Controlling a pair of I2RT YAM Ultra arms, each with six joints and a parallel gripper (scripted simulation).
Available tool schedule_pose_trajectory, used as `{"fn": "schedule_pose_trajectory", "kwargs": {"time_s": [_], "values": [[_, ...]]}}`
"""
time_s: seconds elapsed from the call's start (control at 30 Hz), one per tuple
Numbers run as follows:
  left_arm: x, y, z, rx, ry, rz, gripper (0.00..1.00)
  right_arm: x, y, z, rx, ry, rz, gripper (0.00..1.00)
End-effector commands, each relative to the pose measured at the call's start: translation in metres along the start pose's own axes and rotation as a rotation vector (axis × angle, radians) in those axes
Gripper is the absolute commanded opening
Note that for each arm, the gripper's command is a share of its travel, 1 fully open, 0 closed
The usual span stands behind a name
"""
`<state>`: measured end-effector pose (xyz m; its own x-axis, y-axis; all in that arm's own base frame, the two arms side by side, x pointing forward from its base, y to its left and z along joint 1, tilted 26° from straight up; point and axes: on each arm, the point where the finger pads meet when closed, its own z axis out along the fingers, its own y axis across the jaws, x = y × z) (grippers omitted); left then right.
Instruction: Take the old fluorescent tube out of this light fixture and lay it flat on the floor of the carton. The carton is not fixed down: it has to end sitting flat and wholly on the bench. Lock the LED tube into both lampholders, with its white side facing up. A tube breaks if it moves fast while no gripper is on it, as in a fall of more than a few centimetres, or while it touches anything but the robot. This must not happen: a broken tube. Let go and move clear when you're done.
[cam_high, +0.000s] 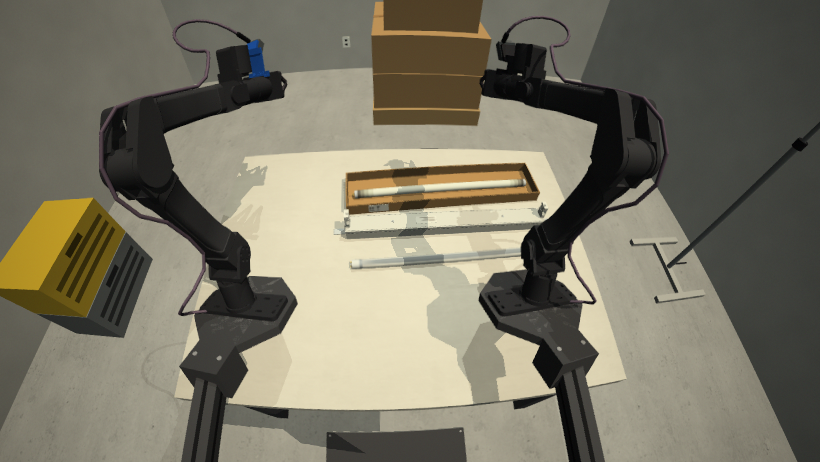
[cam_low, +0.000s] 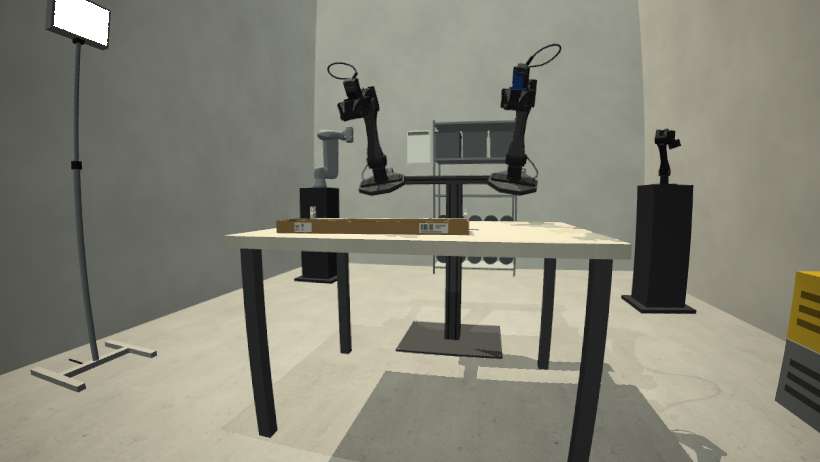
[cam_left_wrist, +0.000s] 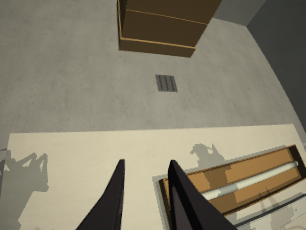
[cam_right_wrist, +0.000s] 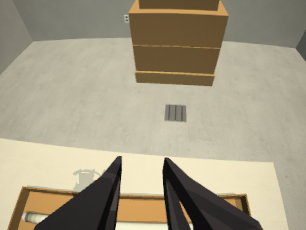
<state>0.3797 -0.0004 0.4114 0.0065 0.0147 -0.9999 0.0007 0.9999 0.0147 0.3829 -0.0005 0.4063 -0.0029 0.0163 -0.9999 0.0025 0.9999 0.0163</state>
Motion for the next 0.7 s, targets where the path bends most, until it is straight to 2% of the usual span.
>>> {"fn": "schedule_pose_trajectory", "kwargs": {"time_s": [0.0, 0.07, 0.1, 0.17, 0.23, 0.33, 0.37, 0.43, 0.47, 0.5, 0.57, 0.6, 0.67], "values": [[-0.013, 0.001, -0.007, 0.011, -0.070, -0.044, 0.32, -0.011, 0.003, -0.008, 0.003, -0.044, -0.056, 0.32], [-0.005, 0.004, -0.006, 0.001, -0.042, -0.033, 0.32, -0.022, 0.004, -0.012, -0.002, -0.055, -0.043, 0.32], [0.013, 0.003, 0.007, 0.001, 0.013, -0.026, 0.32, -0.013, 0.005, -0.011, -0.009, -0.029, -0.033, 0.32], [-0.027, -0.001, -0.012, 0.002, -0.066, 0.000, 0.32, -0.042, 0.010, -0.018, -0.034, -0.113, -0.002, 0.32], [-0.034, -0.001, -0.015, 0.002, -0.090, 0.000, 0.32, -0.039, 0.010, -0.015, -0.034, -0.104, -0.002, 0.32], [-0.019, 0.001, -0.008, 0.000, -0.046, 0.000, 0.32, -0.036, 0.010, -0.013, -0.031, -0.096, -0.002, 0.32], [-0.009, 0.003, 0.004, -0.004, -0.013, 0.000, 0.32, -0.020, 0.009, -0.002, -0.024, -0.045, -0.003, 0.32], [-0.016, 0.003, -0.005, -0.004, -0.037, 0.000, 0.32, -0.028, 0.009, -0.009, -0.024, -0.065, -0.007, 0.32], [-0.021, 0.005, -0.008, -0.009, -0.047, -0.005, 0.32, -0.017, 0.007, -0.001, -0.018, -0.033, -0.018, 0.32], [-0.029, 0.005, -0.011, -0.009, -0.069, -0.005, 0.32, -0.023, 0.007, -0.006, -0.018, -0.049, -0.018, 0.32], [-0.029, 0.005, -0.011, -0.009, -0.069, -0.005, 0.32, -0.023, 0.007, -0.006, -0.018, -0.049, -0.018, 0.32], [-0.015, 0.002, -0.005, -0.002, -0.032, -0.008, 0.32, -0.018, 0.005, -0.006, -0.011, -0.043, -0.016, 0.32], [-0.019, 0.003, -0.004, -0.002, -0.038, -0.016, 0.32, -0.021, 0.006, -0.006, -0.012, -0.041, -0.022, 0.32]]}}
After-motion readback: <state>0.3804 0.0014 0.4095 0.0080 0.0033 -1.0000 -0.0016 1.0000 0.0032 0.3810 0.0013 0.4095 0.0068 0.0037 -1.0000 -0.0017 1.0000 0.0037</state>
